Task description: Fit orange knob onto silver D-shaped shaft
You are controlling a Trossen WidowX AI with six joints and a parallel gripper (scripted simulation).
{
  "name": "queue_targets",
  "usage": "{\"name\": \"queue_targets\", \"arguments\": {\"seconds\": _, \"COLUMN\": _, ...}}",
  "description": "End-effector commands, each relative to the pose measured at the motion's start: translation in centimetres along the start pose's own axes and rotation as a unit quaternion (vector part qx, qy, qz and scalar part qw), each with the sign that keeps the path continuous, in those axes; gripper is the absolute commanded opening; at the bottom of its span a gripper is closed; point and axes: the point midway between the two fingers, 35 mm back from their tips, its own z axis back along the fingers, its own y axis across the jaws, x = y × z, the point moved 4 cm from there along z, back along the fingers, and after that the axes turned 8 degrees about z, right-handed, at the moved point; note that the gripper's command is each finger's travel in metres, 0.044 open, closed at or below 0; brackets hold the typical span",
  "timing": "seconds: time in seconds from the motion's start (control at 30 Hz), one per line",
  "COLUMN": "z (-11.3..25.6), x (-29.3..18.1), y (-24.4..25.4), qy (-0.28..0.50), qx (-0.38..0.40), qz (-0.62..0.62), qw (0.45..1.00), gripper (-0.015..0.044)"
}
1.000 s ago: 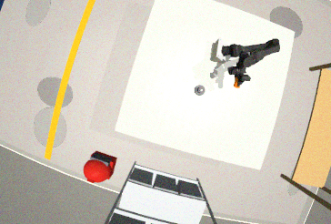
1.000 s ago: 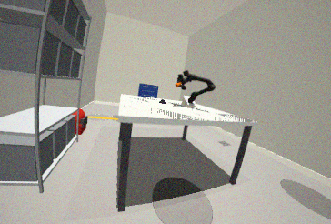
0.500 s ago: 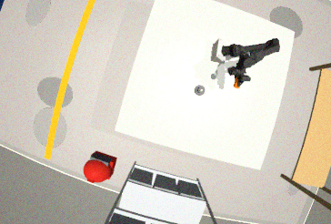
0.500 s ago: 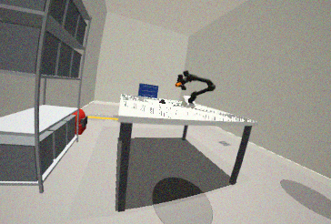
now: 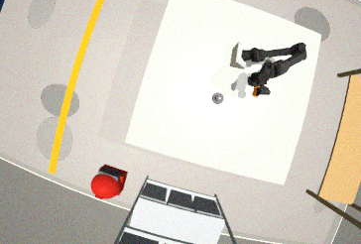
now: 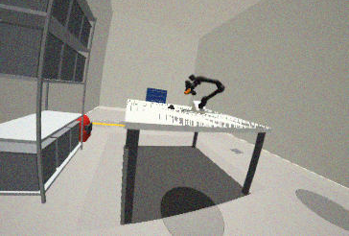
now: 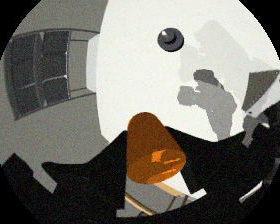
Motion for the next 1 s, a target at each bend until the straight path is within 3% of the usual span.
{"name": "queue_targets", "arguments": {"seconds": 0.0, "z": -0.6, "x": 0.0, "y": 0.4, "qy": 0.005, "qx": -0.043, "qz": 0.007, "qw": 0.999, "gripper": 0.0000}}
{"name": "queue_targets", "arguments": {"seconds": 0.83, "z": -6.5, "x": -0.3, "y": 0.4, "qy": 0.050, "qx": -0.351, "qz": 0.012, "qw": 0.935, "gripper": 0.0000}}
{"name": "queue_targets", "arguments": {"seconds": 0.97, "z": -7.0, "x": -0.3, "y": 0.1, "qy": 0.051, "qx": -0.361, "qz": 0.013, "qw": 0.931, "gripper": 0.0000}}
